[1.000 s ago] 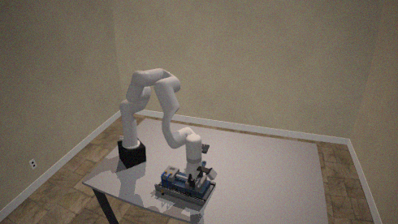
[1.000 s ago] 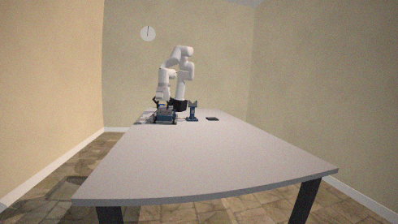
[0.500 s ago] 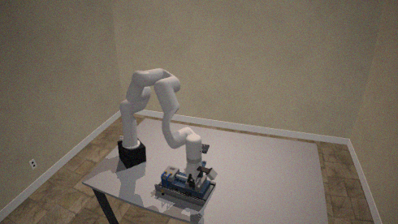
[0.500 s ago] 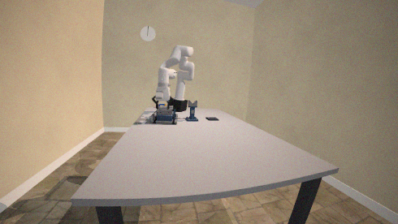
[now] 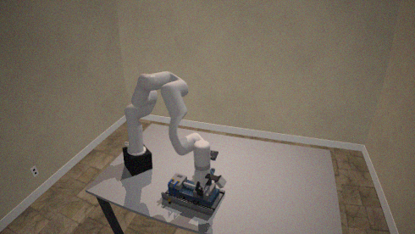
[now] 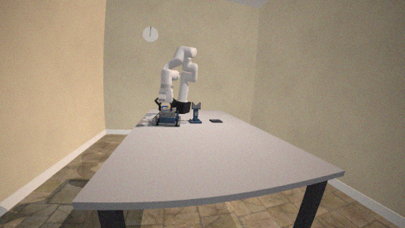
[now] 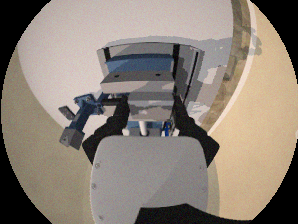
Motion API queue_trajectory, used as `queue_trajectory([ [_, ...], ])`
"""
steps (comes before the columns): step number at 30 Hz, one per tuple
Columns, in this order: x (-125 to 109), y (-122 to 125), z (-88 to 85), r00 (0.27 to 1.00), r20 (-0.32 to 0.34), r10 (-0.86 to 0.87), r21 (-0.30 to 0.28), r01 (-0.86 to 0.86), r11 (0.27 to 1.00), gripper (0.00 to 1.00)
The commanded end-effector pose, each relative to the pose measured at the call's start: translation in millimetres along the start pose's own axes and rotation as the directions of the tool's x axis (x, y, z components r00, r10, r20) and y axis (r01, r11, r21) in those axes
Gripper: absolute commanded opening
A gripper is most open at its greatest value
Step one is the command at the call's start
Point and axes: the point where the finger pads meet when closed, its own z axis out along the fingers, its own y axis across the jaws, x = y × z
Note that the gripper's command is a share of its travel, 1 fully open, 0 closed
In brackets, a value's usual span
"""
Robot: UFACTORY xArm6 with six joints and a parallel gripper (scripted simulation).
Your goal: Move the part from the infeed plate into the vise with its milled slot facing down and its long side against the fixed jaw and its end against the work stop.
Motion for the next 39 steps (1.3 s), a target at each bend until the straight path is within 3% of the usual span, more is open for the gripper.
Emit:
queue_trajectory([
  [1, 2, 0, -1.8, 1.000, -0.004, 0.000, -0.001, 0.000, 1.000, 0.81],
  [23, 2, 0, -4.9, 1.000, -0.004, 0.000, -0.001, 0.000, 1.000, 0.81],
  [39, 2, 0, -38.7, 1.000, -0.004, 0.000, -0.001, 0.000, 1.000, 0.81],
])
